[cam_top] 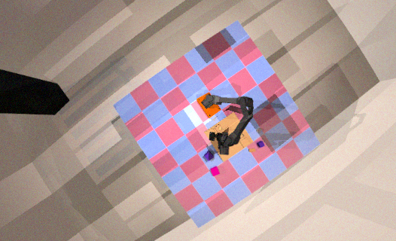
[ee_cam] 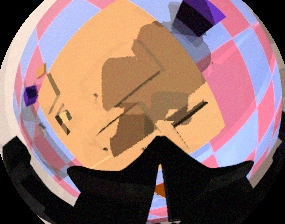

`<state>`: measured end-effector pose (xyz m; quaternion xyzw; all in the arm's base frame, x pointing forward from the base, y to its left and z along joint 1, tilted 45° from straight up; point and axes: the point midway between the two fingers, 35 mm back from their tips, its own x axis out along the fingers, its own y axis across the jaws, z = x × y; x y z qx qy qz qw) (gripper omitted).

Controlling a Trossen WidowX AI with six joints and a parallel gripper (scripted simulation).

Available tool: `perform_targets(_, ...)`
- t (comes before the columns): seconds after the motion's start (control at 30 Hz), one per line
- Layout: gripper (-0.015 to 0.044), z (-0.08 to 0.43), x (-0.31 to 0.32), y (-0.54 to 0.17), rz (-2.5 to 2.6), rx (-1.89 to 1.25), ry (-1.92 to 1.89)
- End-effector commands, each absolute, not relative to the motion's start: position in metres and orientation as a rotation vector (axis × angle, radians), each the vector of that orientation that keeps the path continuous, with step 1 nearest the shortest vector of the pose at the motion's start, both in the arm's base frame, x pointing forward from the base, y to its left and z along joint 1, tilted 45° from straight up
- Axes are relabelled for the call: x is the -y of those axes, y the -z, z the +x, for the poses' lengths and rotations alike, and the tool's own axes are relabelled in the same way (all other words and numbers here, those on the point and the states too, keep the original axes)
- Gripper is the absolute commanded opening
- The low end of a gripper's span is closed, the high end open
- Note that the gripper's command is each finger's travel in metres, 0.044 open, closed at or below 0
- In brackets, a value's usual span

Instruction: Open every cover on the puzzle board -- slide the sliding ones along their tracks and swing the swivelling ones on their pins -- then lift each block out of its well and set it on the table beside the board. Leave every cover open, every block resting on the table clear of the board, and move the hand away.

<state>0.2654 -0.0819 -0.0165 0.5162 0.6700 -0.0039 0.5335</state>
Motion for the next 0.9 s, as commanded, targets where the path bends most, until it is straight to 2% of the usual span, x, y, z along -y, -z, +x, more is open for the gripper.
perform_targets(0.0,0.0000,0.3070,0.0745,-0.0015,0.714,-1.420,-0.495)
perform_targets(0.87,0.0000,0.3079,0.0743,-0.0019,0.702,-1.415,-0.505)
